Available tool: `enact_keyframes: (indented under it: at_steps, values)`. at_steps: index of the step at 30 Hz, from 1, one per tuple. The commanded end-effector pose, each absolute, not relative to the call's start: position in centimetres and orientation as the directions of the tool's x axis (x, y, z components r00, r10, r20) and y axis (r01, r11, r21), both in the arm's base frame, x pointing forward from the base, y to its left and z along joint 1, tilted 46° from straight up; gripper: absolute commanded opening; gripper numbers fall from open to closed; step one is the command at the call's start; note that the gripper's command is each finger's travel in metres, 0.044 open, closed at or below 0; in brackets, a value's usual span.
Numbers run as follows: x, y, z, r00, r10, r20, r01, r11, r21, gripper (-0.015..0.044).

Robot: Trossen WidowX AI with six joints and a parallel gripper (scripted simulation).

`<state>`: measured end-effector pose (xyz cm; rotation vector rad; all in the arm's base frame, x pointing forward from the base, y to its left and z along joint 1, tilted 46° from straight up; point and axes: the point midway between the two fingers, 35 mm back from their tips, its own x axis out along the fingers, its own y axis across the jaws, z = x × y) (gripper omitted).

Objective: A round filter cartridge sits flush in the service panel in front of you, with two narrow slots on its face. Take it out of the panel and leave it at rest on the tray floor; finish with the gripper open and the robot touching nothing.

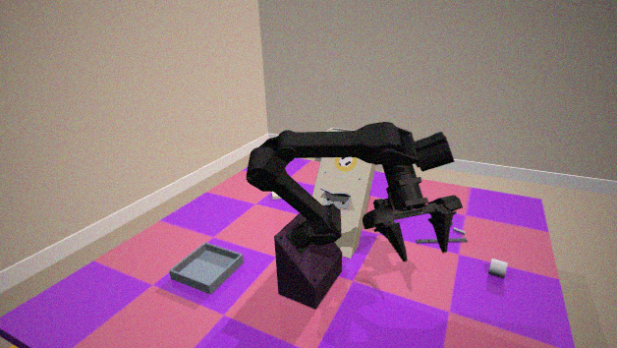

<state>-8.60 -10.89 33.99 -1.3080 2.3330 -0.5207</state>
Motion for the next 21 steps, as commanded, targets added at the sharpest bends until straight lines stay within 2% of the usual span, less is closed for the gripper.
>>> enact_keyframes:
  at_steps: [1, 5, 11, 21]
  values:
    - [-8.4, -11.1, 34.0, -0.467, -0.868, -0.172, -0.707, 0.483, -0.517, 0.0374]
    - [-4.3, -14.6, 33.5, -0.326, -0.924, -0.200, -0.626, 0.370, -0.687, 0.0269]
    - [5.0, -17.8, 31.6, -0.064, -0.966, -0.249, -0.364, 0.255, -0.896, 0.0111]
    - [16.5, -15.8, 27.6, 0.235, -0.923, -0.304, 0.016, 0.316, -0.949, 0.0100]
